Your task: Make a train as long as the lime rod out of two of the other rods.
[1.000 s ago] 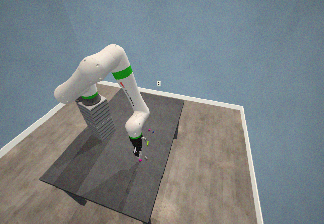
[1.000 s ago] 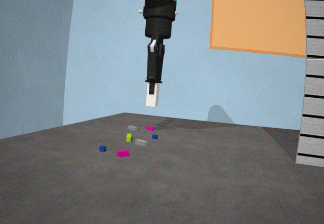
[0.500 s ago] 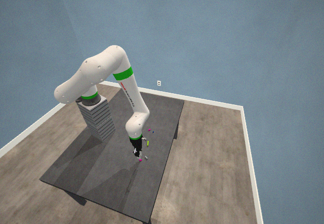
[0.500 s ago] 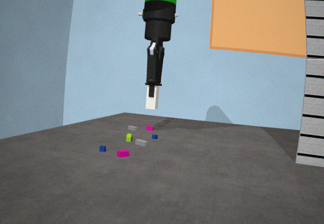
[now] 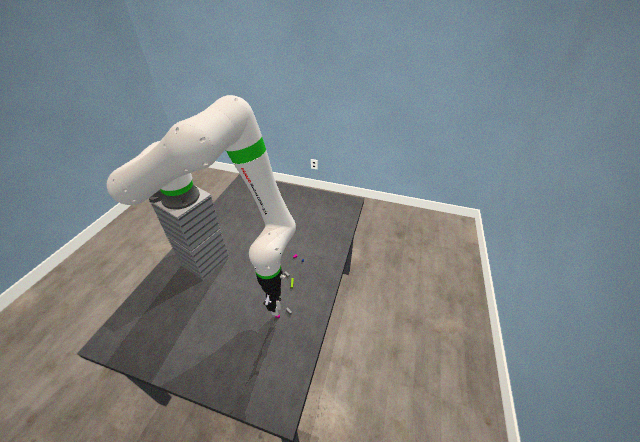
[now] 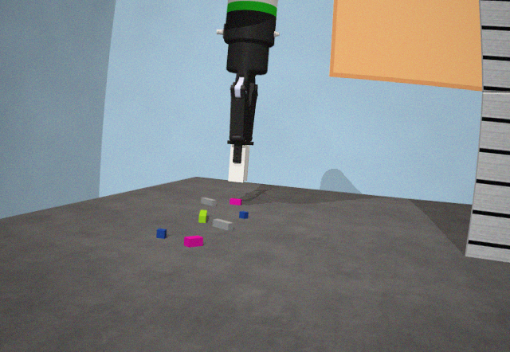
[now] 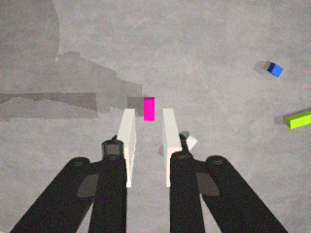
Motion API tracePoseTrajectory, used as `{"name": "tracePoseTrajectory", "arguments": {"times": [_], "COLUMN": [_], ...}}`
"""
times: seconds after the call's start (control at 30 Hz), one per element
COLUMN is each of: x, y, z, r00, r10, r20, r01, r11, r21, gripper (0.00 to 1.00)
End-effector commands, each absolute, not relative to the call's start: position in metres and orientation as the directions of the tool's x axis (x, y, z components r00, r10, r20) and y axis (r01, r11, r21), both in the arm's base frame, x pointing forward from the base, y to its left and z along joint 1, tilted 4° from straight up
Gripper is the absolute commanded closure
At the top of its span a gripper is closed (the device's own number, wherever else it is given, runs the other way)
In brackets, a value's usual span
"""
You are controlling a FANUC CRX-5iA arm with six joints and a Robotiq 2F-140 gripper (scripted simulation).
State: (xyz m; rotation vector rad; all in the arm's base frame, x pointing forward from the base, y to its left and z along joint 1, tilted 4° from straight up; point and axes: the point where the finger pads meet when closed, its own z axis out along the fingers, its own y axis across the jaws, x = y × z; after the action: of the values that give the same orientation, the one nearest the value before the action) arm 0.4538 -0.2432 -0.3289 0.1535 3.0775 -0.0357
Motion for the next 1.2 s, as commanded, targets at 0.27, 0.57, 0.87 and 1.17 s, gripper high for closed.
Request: {"name": "tracePoseTrajectory", "arguments": {"times": [0.27,0.57,0.87,1.17], "x": [0.455,0.456,0.456,0.456], "y": [-0.244,-0.244,-0.244,-0.244], "z": [-0.345,-0.351,-0.354,-0.354], "r00": [-0.993,-0.993,-0.993,-0.993], "r10": [0.099,0.099,0.099,0.099], "r20": [-0.061,-0.061,-0.061,-0.061], "r01": [0.1,0.1,0.1,0.1], "r11": [0.995,0.995,0.995,0.995], "r21": [-0.02,-0.02,-0.02,-0.02], "gripper": [0.85,0.85,0.85,0.85]}}
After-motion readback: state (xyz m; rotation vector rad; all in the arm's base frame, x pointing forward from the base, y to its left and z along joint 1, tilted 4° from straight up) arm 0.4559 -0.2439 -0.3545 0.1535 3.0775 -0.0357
